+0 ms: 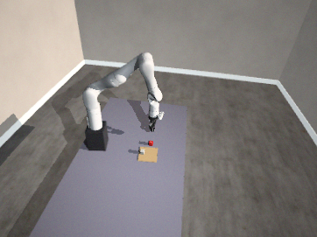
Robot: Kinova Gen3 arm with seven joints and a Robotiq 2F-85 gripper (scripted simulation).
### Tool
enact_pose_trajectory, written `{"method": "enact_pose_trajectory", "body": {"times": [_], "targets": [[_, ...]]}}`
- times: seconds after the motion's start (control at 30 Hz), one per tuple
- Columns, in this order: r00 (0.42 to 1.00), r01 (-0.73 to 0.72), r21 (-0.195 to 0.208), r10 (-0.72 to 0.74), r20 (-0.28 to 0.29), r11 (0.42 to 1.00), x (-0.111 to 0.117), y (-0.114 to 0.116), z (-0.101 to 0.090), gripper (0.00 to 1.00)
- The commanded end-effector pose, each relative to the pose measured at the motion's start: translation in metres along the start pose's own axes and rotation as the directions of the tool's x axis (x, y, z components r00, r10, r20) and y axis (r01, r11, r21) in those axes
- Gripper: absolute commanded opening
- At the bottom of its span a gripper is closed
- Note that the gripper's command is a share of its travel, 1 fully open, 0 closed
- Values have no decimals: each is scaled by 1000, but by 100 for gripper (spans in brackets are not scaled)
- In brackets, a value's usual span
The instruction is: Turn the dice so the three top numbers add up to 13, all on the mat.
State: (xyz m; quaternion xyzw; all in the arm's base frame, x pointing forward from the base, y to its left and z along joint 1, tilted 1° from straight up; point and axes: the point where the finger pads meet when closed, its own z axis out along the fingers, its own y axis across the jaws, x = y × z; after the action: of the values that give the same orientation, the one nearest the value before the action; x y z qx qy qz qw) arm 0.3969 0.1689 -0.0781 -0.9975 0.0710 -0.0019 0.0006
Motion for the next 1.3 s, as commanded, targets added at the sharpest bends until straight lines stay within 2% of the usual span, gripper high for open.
{"method": "enact_pose_trajectory", "body": {"times": [0.0, 0.43, 0.53, 0.67, 0.73, 1.1, 1.2, 1.27], "targets": [[1000, -11, 7, 11, -19, 1000, 9, 2, -12, 26], [1000, -9, 7, 9, -19, 1000, 10, 5, -12, 26], [1000, -3, 6, 3, -18, 1000, 13, 14, -12, 26], [1000, 15, 6, -15, -18, 1000, 20, 39, -13, 26], [1000, 15, 6, -15, -18, 1000, 20, 39, -13, 26], [996, 86, 5, -85, -18, 996, 32, 142, -15, 26], [995, 99, 4, -99, -19, 995, 32, 161, -15, 26], [995, 103, 4, -103, -19, 995, 31, 166, -15, 26]]}}
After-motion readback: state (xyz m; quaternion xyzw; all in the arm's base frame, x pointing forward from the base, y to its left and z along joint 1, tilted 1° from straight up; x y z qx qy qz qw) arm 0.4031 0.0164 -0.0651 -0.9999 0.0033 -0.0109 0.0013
